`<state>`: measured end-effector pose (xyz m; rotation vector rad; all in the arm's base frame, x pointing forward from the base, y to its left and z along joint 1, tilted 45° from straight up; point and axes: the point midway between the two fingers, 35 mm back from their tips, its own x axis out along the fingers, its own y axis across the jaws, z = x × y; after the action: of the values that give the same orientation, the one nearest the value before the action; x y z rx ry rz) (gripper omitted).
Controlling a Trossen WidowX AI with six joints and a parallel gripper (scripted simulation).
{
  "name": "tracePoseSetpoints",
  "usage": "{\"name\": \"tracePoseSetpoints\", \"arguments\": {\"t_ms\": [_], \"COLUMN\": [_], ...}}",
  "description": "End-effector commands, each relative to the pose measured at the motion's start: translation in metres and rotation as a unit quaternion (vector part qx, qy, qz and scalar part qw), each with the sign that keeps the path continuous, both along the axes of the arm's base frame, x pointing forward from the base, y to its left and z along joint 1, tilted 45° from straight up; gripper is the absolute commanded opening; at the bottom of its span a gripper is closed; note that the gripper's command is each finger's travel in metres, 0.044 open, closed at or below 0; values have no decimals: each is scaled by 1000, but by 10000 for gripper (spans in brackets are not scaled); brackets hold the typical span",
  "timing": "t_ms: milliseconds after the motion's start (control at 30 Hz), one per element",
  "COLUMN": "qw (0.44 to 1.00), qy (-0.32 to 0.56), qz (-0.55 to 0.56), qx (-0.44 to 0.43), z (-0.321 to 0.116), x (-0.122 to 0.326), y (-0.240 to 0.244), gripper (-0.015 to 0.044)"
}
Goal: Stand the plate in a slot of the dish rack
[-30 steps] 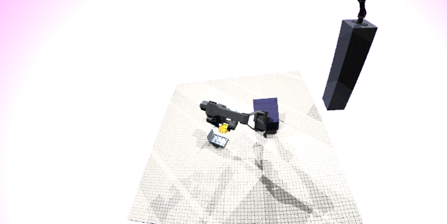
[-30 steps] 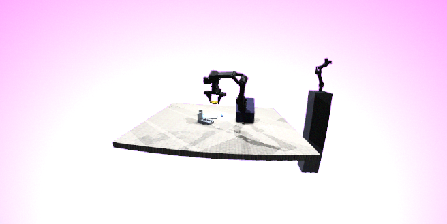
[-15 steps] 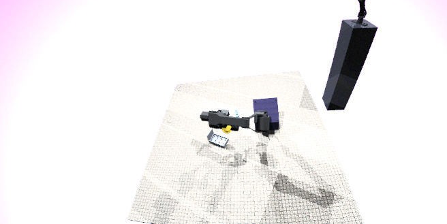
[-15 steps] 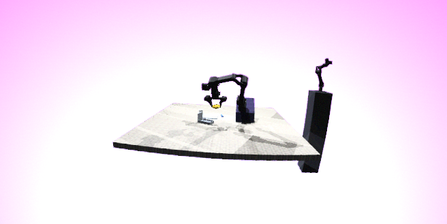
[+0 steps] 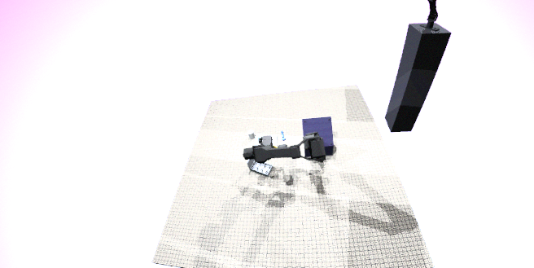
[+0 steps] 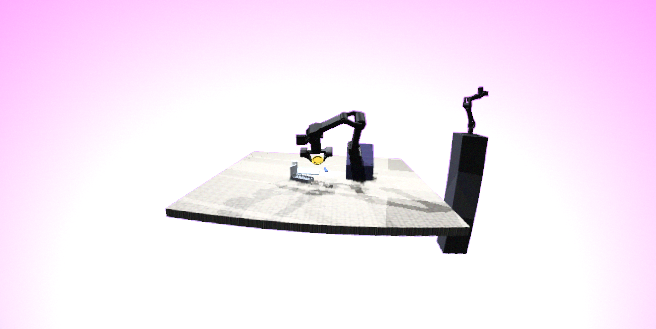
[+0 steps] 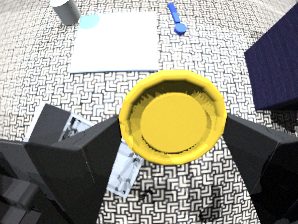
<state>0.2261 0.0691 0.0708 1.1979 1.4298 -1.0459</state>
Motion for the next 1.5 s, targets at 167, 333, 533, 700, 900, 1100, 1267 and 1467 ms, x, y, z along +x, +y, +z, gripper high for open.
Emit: {"name": "tracePoseSetpoints", "arguments": {"t_ms": [167, 333, 533, 700, 900, 1100, 1267, 1467], "qw": [993, 984, 968, 950, 926, 898, 873, 841], "qy": [-62, -102, -154, -199, -255, -313, -361, -418], "qz": [53, 81, 110, 130, 149, 162, 168, 170], "qx": [-81, -123, -167, -200, -234, -262, -281, -298], "z": [-16, -23, -28, -30, -29, -26, -22, -15], "x": [4, 7, 11, 14, 16, 16, 15, 11], "y": [4, 7, 12, 18, 25, 33, 40, 48], "gripper": [0, 0, 0, 0, 0, 0, 0, 0]}}
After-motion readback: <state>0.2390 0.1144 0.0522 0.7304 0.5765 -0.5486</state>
